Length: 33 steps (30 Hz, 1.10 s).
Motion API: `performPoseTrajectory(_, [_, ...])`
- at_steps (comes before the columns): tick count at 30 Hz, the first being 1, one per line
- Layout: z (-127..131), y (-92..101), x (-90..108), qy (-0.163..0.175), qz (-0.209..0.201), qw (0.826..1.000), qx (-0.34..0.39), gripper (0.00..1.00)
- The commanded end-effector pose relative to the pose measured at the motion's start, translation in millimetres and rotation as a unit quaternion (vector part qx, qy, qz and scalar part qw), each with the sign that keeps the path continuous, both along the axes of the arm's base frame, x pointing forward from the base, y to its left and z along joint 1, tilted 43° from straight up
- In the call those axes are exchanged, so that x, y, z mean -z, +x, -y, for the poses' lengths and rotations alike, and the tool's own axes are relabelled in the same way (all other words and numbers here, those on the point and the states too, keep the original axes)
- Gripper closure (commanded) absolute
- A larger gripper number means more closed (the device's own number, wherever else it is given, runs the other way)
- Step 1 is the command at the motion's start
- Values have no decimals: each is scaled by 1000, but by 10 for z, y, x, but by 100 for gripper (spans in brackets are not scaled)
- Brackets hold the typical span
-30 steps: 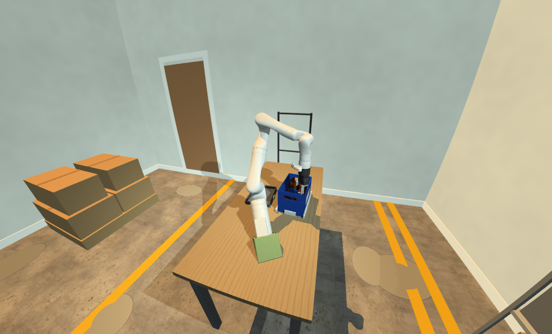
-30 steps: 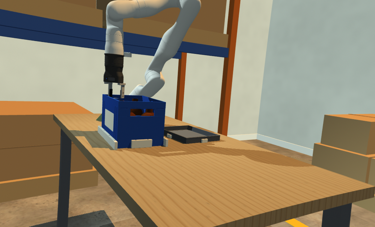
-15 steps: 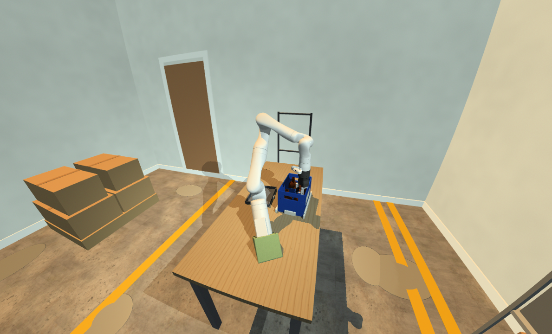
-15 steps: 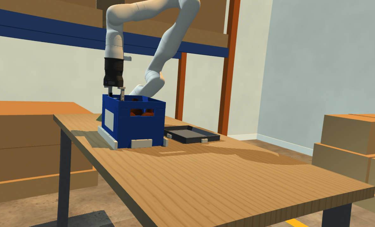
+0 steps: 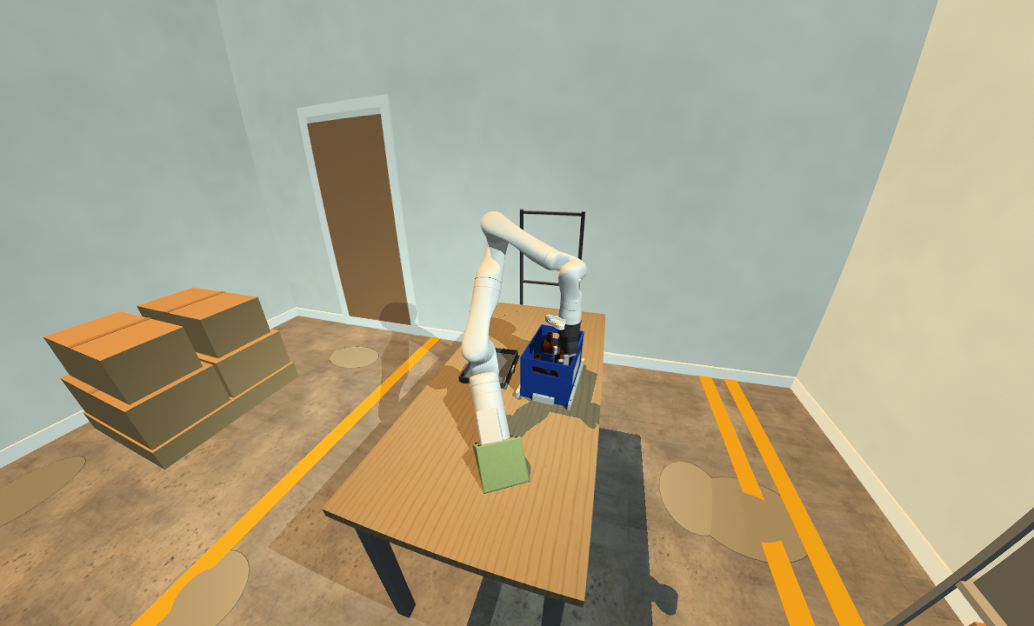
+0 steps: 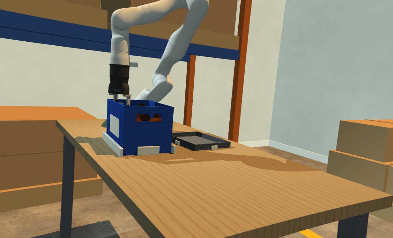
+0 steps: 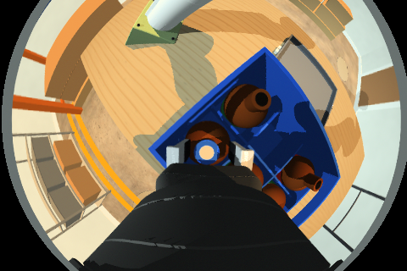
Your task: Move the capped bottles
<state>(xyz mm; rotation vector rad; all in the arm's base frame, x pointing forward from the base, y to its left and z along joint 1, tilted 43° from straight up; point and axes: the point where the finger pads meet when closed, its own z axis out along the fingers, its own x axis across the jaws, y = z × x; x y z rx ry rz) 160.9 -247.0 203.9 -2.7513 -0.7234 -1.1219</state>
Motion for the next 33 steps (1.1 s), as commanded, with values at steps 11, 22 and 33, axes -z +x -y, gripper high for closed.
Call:
performPoseTrajectory(11, [-21, 40, 47, 1, 0, 1000, 0, 100])
performPoseTrajectory(22, [-21, 40, 47, 1, 0, 1000, 0, 100])
performPoseTrajectory(33, [-18, 37, 50, 0, 0, 1000, 0, 100])
